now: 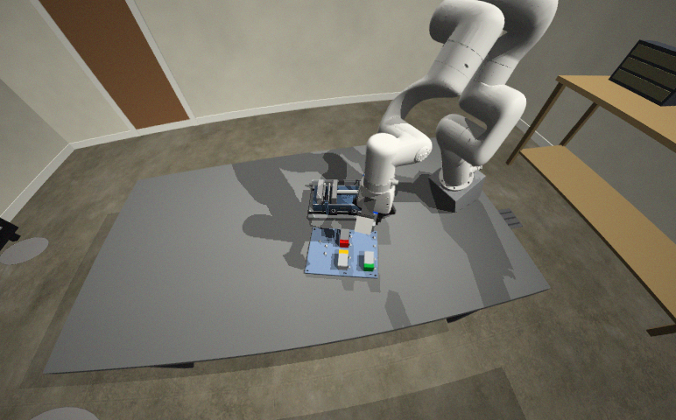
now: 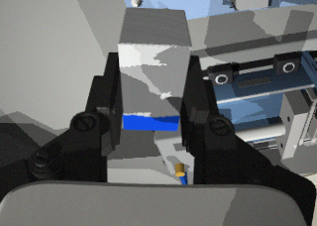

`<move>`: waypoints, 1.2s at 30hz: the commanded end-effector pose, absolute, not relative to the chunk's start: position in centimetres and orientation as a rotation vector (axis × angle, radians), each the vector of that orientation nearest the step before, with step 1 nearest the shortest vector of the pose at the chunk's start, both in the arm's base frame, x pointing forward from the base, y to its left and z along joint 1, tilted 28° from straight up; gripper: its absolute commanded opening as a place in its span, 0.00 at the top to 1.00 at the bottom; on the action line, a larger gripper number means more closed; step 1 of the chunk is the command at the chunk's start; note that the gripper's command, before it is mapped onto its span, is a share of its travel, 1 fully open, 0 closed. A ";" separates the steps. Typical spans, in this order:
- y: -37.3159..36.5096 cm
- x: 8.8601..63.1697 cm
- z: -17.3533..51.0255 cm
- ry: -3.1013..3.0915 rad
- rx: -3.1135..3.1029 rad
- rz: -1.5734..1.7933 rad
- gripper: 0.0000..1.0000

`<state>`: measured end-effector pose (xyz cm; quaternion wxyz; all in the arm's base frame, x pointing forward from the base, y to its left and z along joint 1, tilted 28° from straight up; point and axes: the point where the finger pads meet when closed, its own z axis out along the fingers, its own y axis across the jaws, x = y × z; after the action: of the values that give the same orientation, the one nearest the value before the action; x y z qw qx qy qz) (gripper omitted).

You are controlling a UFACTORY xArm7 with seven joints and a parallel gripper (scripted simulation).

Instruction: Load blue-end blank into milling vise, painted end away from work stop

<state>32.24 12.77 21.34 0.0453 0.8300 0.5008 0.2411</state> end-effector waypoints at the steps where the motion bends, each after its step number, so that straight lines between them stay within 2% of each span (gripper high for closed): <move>1: 12.8 32.3 21.5 1.648 2.434 0.729 1.00; 27: 12.8 32.3 21.5 1.858 2.224 0.698 1.00; 36: 8.9 34.5 21.7 1.858 2.225 0.698 1.00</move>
<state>33.49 10.39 21.47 0.0806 0.7450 0.6202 0.2318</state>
